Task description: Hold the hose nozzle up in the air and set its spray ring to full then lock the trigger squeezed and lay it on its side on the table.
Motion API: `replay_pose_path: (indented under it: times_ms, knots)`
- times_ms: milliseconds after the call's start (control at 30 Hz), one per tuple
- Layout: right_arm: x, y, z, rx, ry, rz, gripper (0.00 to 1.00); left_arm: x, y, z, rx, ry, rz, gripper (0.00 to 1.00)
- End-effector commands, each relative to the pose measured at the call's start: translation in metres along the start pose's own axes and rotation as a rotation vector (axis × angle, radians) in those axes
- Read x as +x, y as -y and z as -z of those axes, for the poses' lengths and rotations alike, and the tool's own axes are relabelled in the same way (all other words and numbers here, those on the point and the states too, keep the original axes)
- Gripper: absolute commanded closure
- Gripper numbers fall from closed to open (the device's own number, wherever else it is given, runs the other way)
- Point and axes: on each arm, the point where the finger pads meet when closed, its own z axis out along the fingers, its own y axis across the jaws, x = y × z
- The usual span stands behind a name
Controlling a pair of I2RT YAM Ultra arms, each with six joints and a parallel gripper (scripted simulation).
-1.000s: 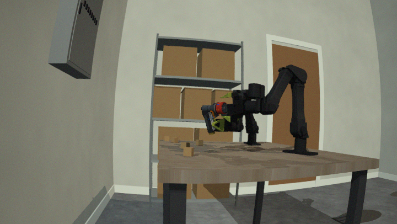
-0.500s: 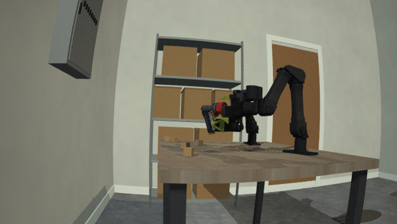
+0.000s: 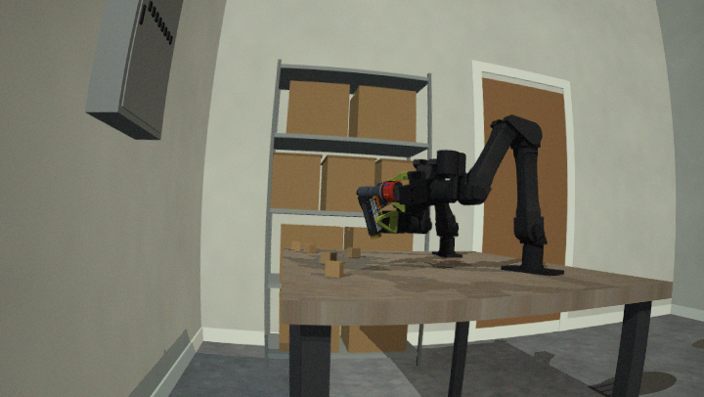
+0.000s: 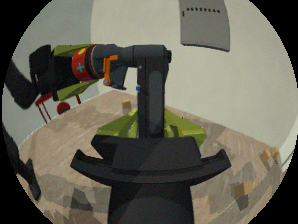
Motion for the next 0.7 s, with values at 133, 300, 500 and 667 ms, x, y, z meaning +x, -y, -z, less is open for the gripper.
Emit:
replay_pose_path:
  times_ms: [133, 300, 500, 667]
  knots:
    - [-0.067, 0.002, -0.008, 0.003, 0.177, -0.043, 0.65, 0.003, 0.028, -0.004, 0.045, -0.009, -0.089, 1.00]
    - [-0.067, 0.001, -0.008, 0.002, 0.177, -0.043, 0.65, 0.000, 0.012, -0.004, 0.025, -0.005, 0.109, 1.00]
    - [-0.067, 0.001, -0.008, 0.001, 0.177, -0.043, 0.65, 0.004, 0.028, -0.004, 0.044, -0.015, 0.059, 0.08]
    - [-0.067, 0.002, -0.008, 0.004, 0.177, -0.043, 0.65, 0.004, 0.028, -0.004, 0.044, -0.015, 0.059, 0.08]
